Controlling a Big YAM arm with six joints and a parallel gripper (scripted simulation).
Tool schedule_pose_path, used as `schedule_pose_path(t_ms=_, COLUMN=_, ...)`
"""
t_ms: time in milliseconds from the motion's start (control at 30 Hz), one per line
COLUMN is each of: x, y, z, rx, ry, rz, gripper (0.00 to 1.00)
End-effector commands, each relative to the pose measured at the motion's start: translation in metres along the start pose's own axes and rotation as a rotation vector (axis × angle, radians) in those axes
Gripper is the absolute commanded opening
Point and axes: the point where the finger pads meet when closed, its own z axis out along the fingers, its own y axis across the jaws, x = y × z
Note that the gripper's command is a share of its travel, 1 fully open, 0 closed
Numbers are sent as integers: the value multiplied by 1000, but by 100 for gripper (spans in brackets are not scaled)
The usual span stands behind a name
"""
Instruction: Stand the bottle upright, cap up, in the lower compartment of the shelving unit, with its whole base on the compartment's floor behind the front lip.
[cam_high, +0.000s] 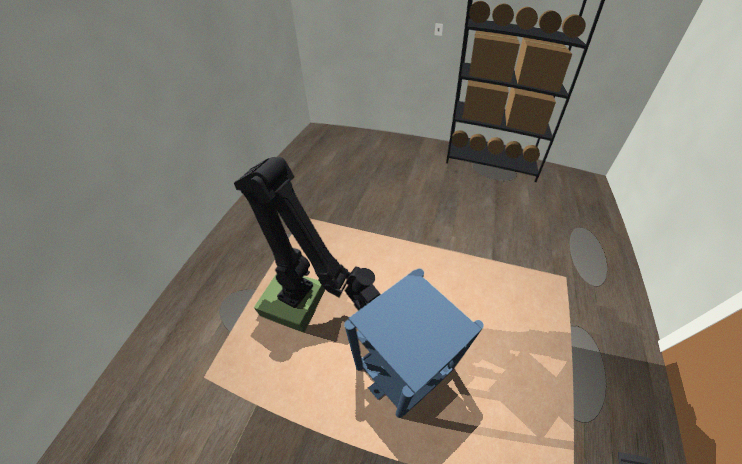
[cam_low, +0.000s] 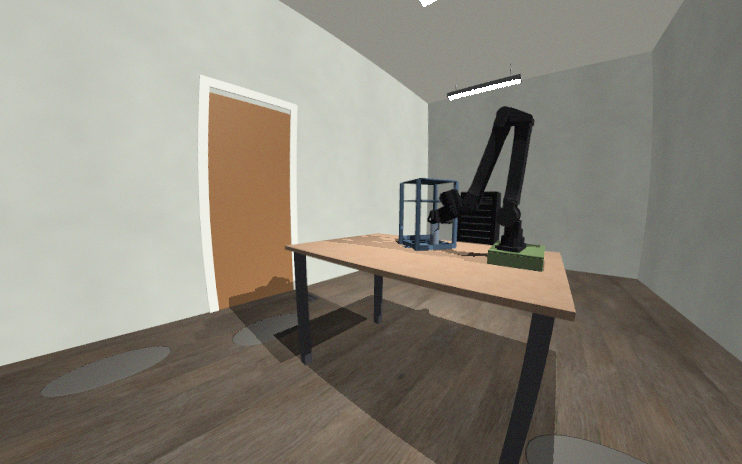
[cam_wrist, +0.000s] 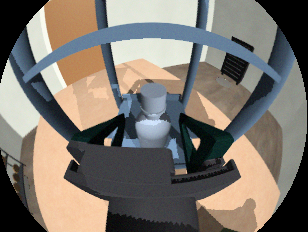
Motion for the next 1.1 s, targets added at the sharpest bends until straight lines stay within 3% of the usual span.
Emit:
schedule_pose_path(t_ms=0, x=-18, y=15, z=9, rx=-18, ry=-38, rz=22, gripper=77)
schedule_pose_path(t_ms=500, x=-19, y=15, z=6, rx=-19, ry=-40, rz=25, gripper=77)
schedule_pose_path(t_ms=1067, x=7, y=6, z=-45, rx=-11, ry=-11, rz=13, gripper=77)
